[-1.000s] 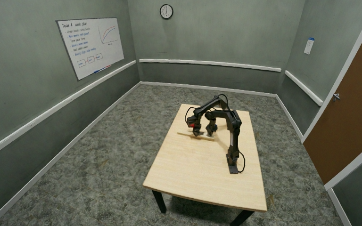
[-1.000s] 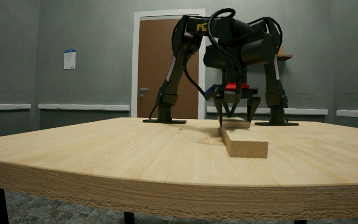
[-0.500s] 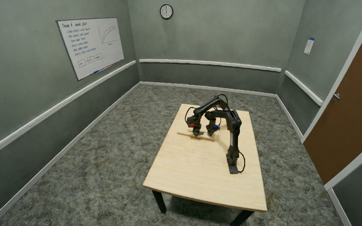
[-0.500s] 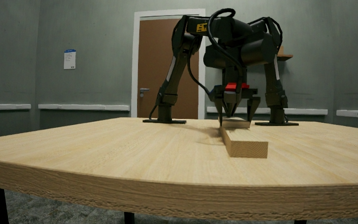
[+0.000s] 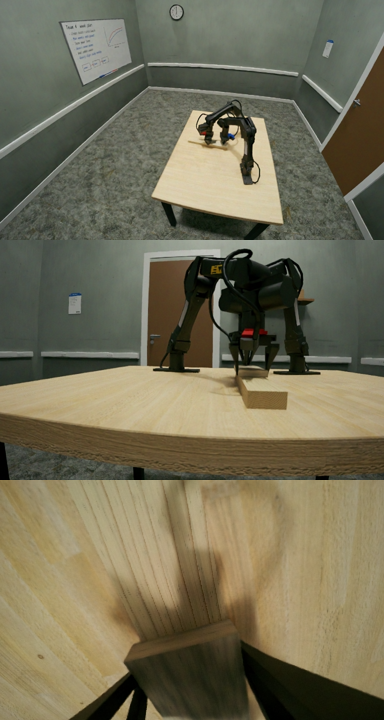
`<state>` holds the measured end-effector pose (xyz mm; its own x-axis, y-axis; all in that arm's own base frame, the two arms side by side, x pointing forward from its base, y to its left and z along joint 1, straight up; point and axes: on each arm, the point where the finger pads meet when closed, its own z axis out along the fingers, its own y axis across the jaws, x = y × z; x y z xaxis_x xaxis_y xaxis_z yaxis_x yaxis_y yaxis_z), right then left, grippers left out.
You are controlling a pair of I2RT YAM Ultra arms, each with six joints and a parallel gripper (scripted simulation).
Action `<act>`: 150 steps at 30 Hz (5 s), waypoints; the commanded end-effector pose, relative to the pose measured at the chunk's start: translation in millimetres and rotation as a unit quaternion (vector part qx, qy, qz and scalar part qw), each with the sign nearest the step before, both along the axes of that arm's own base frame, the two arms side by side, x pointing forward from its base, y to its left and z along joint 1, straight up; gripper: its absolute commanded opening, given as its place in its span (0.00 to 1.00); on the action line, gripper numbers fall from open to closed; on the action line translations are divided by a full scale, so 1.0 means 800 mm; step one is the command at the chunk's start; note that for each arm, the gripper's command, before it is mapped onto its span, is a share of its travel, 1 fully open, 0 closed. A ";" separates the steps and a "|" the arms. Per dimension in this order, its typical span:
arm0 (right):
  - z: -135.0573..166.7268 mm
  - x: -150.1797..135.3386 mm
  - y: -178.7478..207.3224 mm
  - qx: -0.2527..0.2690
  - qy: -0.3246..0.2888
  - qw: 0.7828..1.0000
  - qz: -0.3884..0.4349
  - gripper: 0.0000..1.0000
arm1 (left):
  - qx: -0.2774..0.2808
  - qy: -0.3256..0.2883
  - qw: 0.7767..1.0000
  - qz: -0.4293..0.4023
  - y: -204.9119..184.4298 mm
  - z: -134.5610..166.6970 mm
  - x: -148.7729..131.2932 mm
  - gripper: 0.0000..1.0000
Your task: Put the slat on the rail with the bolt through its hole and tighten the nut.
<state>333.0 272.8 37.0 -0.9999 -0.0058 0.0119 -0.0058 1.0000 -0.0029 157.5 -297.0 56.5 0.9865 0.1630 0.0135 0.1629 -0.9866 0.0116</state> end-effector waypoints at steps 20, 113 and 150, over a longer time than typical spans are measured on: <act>0.008 0.003 0.001 0.004 -0.008 1.000 0.001 0.72 | 0.001 0.005 1.000 -0.025 0.006 0.003 -0.010 0.12; 0.007 0.002 0.002 0.004 -0.006 1.000 0.000 0.72 | -0.007 0.008 0.036 0.999 -0.005 0.016 -0.003 0.34; 0.007 0.002 0.002 0.004 -0.006 1.000 0.000 0.72 | -0.001 0.004 0.008 1.000 0.002 0.006 -0.007 0.30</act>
